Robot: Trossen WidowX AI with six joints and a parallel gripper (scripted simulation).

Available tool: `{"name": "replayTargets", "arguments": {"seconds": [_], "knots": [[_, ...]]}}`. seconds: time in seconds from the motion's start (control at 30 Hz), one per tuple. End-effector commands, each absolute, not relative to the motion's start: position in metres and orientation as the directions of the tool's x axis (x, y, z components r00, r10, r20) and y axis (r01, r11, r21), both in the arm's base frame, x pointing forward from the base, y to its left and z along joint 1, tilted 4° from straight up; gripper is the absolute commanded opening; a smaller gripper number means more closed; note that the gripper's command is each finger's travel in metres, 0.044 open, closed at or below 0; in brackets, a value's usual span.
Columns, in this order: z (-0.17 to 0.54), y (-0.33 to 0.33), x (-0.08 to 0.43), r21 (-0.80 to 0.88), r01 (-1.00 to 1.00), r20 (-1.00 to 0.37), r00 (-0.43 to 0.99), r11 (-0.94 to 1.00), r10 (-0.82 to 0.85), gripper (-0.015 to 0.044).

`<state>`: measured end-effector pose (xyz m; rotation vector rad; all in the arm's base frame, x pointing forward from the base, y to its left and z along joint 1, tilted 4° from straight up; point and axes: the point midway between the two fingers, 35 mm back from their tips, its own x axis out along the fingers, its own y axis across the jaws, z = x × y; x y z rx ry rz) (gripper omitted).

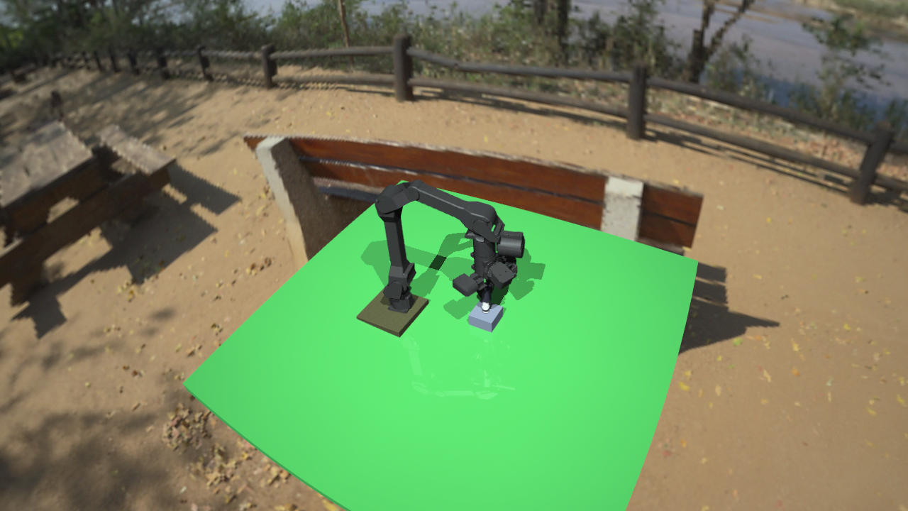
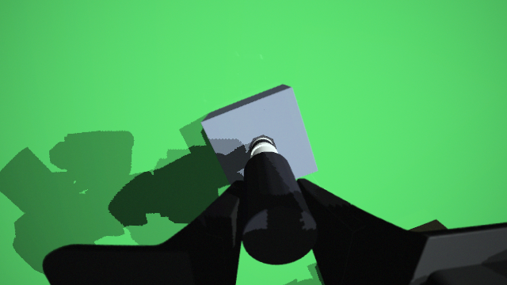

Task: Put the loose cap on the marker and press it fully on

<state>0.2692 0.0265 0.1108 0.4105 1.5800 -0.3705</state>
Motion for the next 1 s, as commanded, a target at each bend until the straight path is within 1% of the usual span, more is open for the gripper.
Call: {"name": "replayTargets", "arguments": {"seconds": [0.0,0.43,0.77,0.97], "knots": [[0.103,0.027,0.269,0.014,0.48,-0.999,-0.038,0.877,0.037,0.0],[0.083,0.028,0.267,0.014,0.48,-0.999,-0.039,0.877,0.037,0.0],[0.082,0.028,0.266,0.014,0.48,-0.999,-0.039,0.877,0.037,0.0],[0.082,0.028,0.266,0.014,0.476,-0.999,-0.039,0.88,0.037,0.0157]]}}
